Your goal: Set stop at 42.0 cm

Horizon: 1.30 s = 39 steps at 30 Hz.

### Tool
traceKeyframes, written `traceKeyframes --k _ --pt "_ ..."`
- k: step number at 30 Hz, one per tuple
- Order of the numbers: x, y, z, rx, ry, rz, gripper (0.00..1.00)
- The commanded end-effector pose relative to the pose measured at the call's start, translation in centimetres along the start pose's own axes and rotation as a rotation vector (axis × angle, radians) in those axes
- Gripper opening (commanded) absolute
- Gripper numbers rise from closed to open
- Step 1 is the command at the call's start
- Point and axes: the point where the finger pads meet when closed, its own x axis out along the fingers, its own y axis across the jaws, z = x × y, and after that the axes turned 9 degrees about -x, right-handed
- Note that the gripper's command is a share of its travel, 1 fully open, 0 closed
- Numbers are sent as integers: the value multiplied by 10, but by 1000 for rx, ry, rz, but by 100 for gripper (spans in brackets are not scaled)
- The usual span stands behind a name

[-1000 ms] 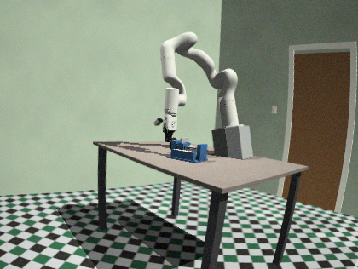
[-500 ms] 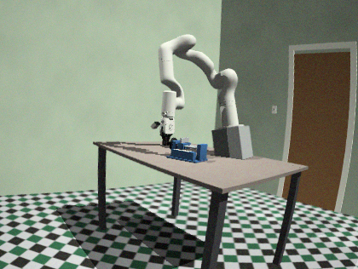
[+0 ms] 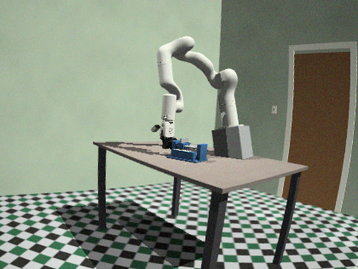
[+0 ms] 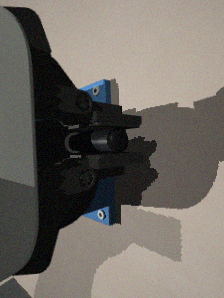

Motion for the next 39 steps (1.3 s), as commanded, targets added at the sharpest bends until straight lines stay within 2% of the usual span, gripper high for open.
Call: traceKeyframes --k 1,22,39 --pt "4 2 0 0 1 -2 6" --pt "12 19 3 0 1 -2 6" --pt "8 37 6 0 1 -2 6"
